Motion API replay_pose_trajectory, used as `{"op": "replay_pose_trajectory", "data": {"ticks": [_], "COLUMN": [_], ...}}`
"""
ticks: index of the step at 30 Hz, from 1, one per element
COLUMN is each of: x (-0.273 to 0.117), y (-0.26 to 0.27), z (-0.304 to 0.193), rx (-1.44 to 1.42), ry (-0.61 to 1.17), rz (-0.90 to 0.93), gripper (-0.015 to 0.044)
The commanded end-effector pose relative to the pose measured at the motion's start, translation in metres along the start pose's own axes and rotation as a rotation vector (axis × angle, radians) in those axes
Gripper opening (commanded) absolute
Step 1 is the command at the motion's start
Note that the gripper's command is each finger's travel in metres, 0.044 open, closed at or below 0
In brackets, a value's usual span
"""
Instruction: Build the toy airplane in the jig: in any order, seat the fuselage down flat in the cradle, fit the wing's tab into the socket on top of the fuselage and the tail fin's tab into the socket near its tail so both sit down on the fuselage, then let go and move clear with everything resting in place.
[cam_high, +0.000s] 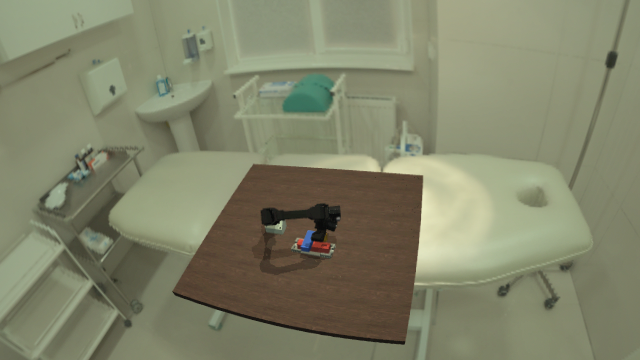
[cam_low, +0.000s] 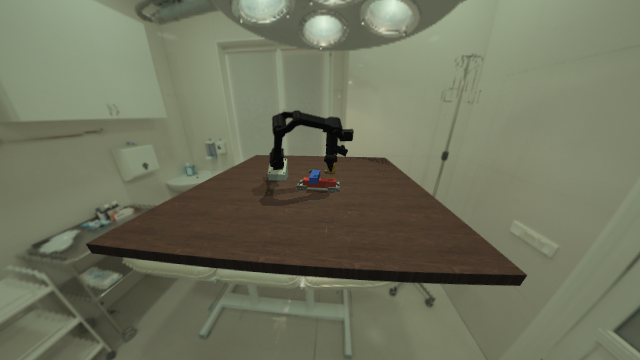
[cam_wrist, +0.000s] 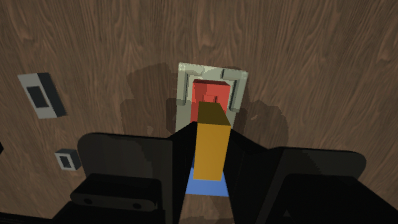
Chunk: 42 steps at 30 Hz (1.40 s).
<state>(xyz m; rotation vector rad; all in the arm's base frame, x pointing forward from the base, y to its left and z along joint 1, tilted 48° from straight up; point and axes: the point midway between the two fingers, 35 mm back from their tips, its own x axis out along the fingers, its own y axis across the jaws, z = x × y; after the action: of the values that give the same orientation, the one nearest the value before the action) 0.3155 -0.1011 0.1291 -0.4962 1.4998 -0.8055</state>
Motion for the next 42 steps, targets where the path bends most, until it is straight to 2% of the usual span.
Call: {"op": "replay_pose_trajectory", "data": {"ticks": [1,2,32,42], "x": [-0.003,-0.003,-0.004,0.011], "y": [-0.004,-0.004,-0.006,-0.006], "z": [0.0,0.0,0.001,0.002], "rx": [0.001,0.001,0.001,0.001], "ry": [-0.011,-0.011,-0.011,-0.011], "rz": [-0.003,-0.003,-0.003,-0.003], "gripper": [0.0053,0.0065,0.0065,0.0065]}}
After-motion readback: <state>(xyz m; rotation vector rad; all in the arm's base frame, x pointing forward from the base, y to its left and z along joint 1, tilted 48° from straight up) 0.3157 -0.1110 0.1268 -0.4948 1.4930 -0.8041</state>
